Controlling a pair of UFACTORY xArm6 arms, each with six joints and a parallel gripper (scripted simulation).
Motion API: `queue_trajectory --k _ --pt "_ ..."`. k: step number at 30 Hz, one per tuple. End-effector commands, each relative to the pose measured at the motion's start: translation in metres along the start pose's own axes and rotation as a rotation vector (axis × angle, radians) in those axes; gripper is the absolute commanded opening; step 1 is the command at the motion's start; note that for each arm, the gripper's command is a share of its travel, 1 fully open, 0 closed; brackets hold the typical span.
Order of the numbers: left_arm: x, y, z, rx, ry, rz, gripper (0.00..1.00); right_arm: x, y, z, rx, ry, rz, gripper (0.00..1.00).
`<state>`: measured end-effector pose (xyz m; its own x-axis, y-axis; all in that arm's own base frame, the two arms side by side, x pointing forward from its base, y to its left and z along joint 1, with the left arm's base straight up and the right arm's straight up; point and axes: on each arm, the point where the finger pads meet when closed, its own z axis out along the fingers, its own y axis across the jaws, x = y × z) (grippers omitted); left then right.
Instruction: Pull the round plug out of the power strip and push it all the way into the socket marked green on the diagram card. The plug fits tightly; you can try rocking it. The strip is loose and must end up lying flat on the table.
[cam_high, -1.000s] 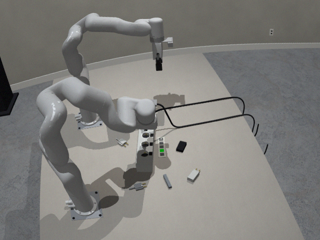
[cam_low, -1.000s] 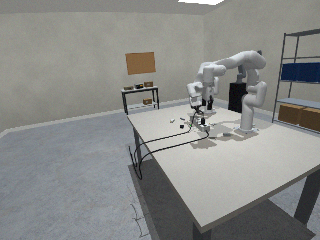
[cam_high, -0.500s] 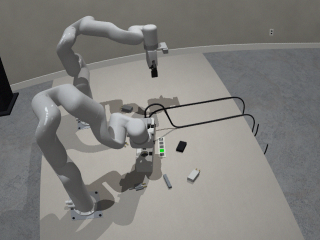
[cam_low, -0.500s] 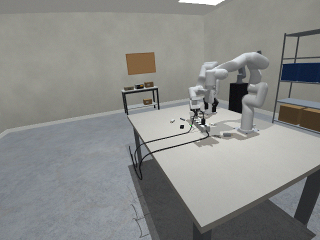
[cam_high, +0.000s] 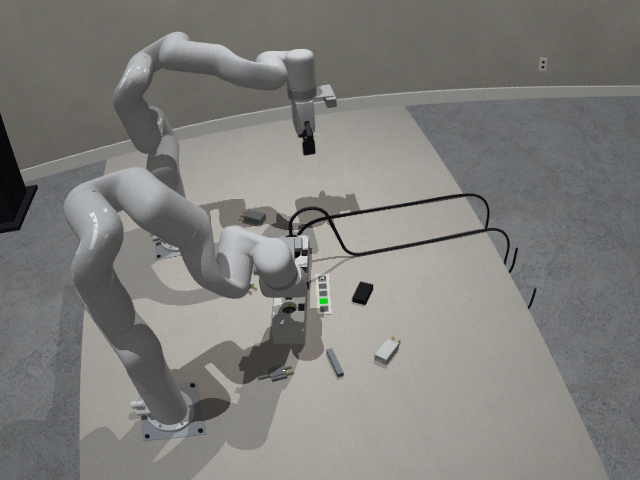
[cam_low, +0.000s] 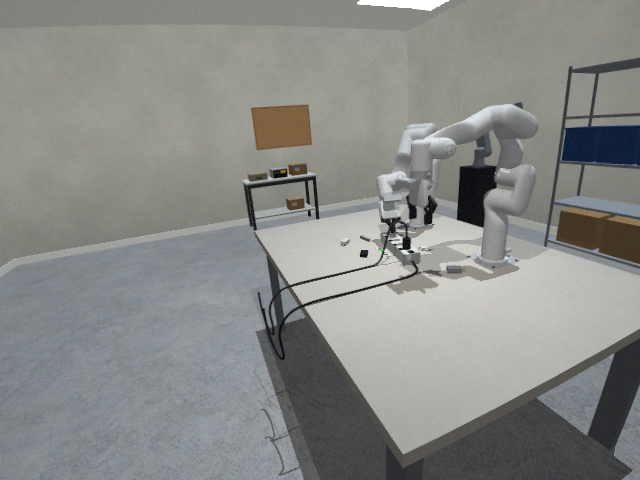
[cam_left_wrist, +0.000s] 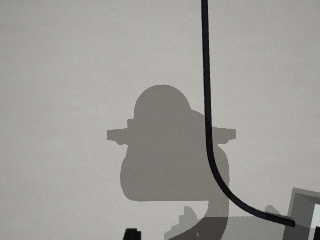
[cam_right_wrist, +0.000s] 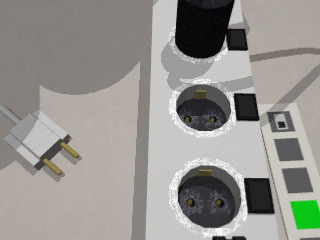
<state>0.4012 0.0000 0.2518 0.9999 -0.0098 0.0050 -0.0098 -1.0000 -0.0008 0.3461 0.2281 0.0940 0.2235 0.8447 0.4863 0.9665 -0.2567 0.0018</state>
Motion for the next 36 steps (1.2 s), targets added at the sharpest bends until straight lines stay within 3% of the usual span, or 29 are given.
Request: queue_trajectory --k 1,36 --pt "0.0004 0.0 -0.0007 0.0 0.002 0.0 1.0 0.0005 0.0005 0.0006 -0.002 0.001 -0.001 0.0" --pt "0.0004 0.0 -0.0007 0.0 0.002 0.0 1.0 -0.0017 -0.0001 0.0105 -0.002 -0.003 -0.001 0.0"
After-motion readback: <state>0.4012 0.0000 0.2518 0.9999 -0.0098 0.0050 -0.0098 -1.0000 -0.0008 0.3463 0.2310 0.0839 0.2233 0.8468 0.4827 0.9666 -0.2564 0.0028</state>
